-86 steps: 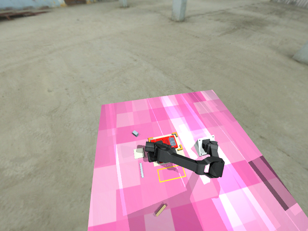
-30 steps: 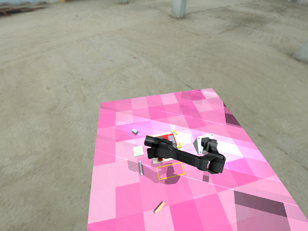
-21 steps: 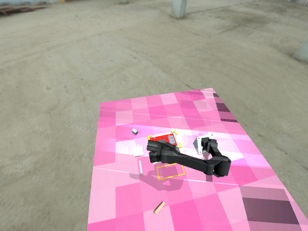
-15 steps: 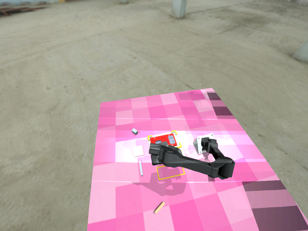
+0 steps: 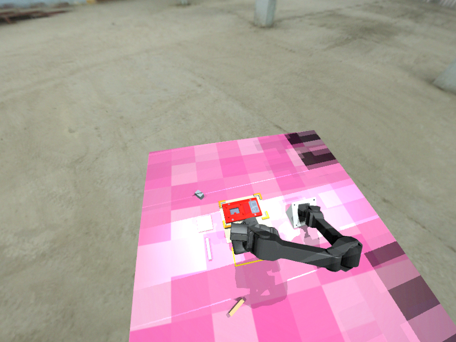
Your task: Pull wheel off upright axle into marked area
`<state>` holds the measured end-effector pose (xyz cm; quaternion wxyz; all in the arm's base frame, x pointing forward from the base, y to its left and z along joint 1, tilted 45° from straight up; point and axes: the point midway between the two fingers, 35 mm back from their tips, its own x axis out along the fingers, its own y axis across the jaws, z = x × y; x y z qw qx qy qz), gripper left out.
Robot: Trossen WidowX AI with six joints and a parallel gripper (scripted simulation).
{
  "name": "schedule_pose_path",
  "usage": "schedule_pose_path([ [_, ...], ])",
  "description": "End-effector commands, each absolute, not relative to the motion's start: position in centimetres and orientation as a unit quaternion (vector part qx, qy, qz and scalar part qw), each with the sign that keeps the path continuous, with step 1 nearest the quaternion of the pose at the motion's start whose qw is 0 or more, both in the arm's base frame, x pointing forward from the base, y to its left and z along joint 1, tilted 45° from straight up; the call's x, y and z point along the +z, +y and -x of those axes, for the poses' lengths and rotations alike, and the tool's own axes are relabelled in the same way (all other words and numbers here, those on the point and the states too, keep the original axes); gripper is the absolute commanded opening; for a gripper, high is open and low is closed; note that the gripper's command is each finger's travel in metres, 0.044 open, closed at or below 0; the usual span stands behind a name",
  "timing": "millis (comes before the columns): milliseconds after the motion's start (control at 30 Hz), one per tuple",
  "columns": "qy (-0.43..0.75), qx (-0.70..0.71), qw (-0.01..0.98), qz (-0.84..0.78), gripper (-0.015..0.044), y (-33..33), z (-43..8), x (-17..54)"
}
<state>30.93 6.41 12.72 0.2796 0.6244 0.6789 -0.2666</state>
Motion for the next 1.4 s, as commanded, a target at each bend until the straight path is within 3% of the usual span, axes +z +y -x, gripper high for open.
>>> schedule_pose_path([
  [0, 0.679, -0.267, 0.276, -0.626, 0.0000, 7.0, -30.2, 13.4],
  [1167, 0.680, -0.265, 0.275, -0.626, 0.0000, 14.4, -29.5, 6.1],
  [1367, 0.681, -0.266, 0.278, -0.623, 0.0157, 14.1, -29.5, 6.4],
])
